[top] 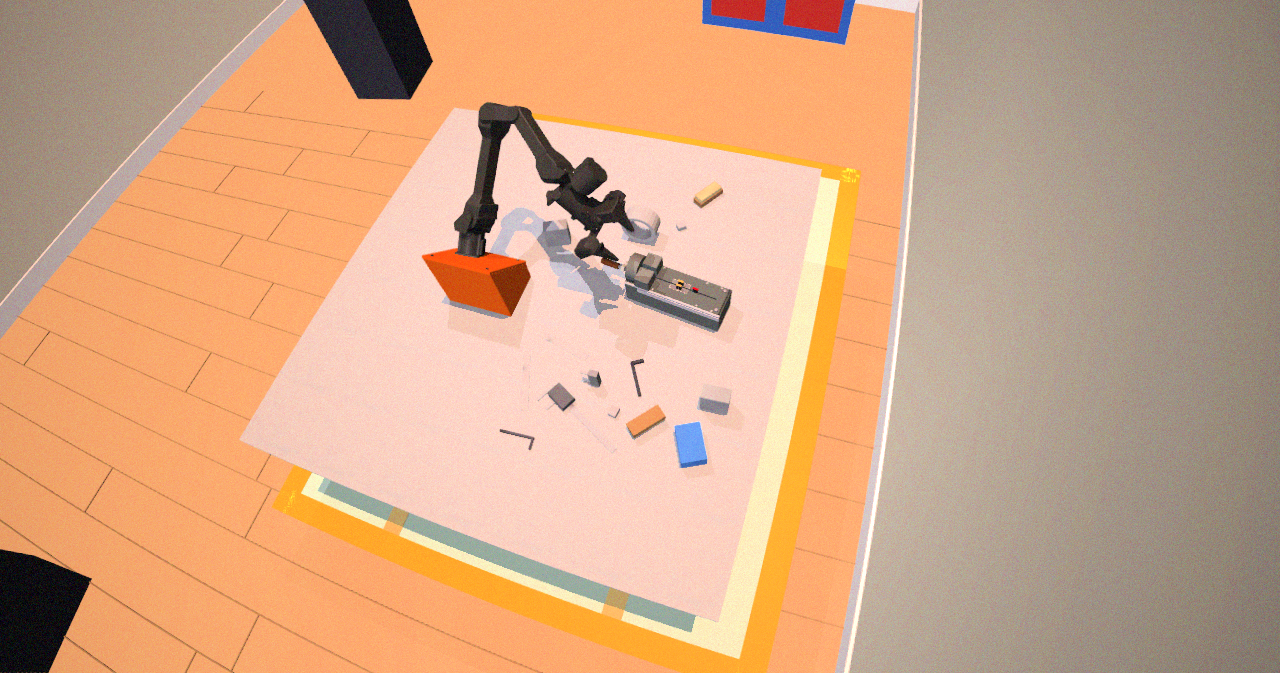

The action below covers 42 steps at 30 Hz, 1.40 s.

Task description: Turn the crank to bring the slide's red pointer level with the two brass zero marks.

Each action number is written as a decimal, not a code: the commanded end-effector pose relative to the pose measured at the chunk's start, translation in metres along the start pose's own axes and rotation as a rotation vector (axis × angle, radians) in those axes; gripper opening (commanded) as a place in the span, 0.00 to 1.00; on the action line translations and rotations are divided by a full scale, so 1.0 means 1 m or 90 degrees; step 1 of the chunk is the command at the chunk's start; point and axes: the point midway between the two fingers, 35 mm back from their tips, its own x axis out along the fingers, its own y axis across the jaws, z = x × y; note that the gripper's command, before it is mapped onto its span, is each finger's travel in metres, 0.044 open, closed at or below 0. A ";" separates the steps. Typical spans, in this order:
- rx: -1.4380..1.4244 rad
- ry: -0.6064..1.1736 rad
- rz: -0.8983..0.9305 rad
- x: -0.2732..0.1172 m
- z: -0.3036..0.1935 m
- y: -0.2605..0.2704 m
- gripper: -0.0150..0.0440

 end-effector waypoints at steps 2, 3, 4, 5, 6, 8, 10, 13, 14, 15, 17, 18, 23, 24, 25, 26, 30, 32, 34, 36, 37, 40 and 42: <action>-0.008 0.017 0.029 0.017 0.020 0.001 1.00; -0.010 0.019 0.034 0.021 0.024 0.001 1.00; -0.012 0.021 0.040 0.024 0.028 0.001 1.00; -0.014 0.023 0.045 0.027 0.031 0.002 1.00; -0.016 0.025 0.050 0.031 0.035 0.002 1.00; -0.020 0.029 0.061 0.037 0.042 0.001 1.00; -0.024 0.034 0.072 0.044 0.048 0.001 1.00; -0.030 0.040 0.088 0.055 0.058 0.000 1.00; -0.032 0.042 0.093 0.059 0.061 -0.001 1.00; -0.034 0.043 0.098 0.061 0.063 -0.001 1.00; -0.035 0.044 0.101 0.064 0.065 -0.002 1.00; -0.035 0.045 0.101 0.065 0.064 -0.002 1.00; -0.035 0.045 0.101 0.093 0.038 -0.003 1.00; -0.035 0.045 0.102 0.099 0.032 -0.003 1.00; -0.034 0.044 0.102 0.103 0.027 -0.003 1.00; -0.034 0.044 0.102 0.106 0.024 -0.003 1.00; -0.034 0.044 0.103 0.107 0.023 -0.003 1.00; -0.034 0.044 0.103 0.107 0.023 -0.003 1.00; -0.034 0.044 0.103 0.107 0.023 -0.003 1.00; -0.034 0.044 0.103 0.107 0.023 -0.003 1.00; -0.034 0.044 0.103 0.107 0.023 -0.003 1.00; -0.034 0.044 0.103 0.107 0.023 -0.003 1.00; -0.034 0.044 0.103 0.107 0.023 -0.003 1.00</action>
